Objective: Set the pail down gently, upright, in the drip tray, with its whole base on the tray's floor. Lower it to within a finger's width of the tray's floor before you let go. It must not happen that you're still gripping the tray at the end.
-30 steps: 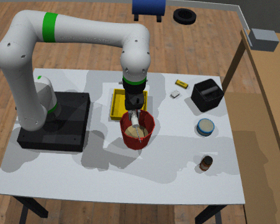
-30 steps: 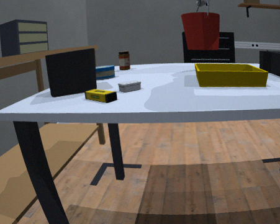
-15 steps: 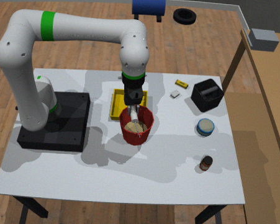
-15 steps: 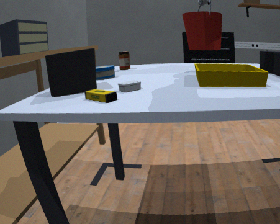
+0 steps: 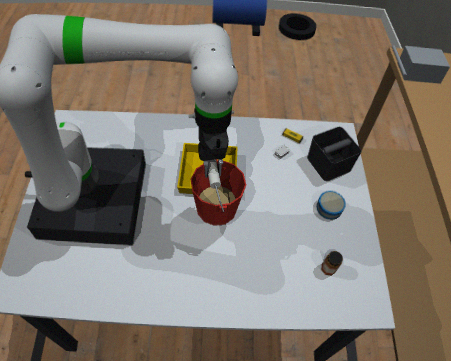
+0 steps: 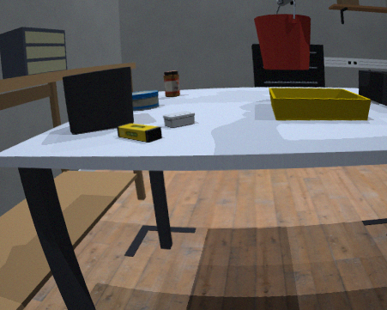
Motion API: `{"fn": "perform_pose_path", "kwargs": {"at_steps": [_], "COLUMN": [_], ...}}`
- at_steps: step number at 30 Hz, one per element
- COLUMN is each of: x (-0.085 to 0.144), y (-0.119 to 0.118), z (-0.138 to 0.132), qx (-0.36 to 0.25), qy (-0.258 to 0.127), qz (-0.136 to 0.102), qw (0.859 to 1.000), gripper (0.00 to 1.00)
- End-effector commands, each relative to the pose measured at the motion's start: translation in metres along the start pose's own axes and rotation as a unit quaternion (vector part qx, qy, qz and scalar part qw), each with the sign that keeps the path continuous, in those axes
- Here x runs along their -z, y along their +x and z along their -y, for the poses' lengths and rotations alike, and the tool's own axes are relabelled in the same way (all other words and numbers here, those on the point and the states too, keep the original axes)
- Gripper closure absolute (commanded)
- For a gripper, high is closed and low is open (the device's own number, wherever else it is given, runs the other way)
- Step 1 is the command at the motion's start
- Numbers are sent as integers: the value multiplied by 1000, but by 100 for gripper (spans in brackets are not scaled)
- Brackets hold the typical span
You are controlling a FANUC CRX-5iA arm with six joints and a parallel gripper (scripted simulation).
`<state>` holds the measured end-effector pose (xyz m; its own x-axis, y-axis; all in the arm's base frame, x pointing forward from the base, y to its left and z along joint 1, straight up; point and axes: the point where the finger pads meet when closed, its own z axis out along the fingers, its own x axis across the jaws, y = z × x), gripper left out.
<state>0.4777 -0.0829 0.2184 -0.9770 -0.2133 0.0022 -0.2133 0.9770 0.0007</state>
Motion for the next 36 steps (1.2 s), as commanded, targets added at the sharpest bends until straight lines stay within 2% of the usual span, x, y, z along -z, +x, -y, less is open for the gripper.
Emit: {"fn": "perform_pose_path", "kwargs": {"at_steps": [1, 36], "x": [1, 1], "y": [-1, -2], "z": [-7, -94], "qx": [0, 0], "qy": [1, 1], "qz": [1, 1], "qw": [1000, 1000], "gripper": [100, 100]}}
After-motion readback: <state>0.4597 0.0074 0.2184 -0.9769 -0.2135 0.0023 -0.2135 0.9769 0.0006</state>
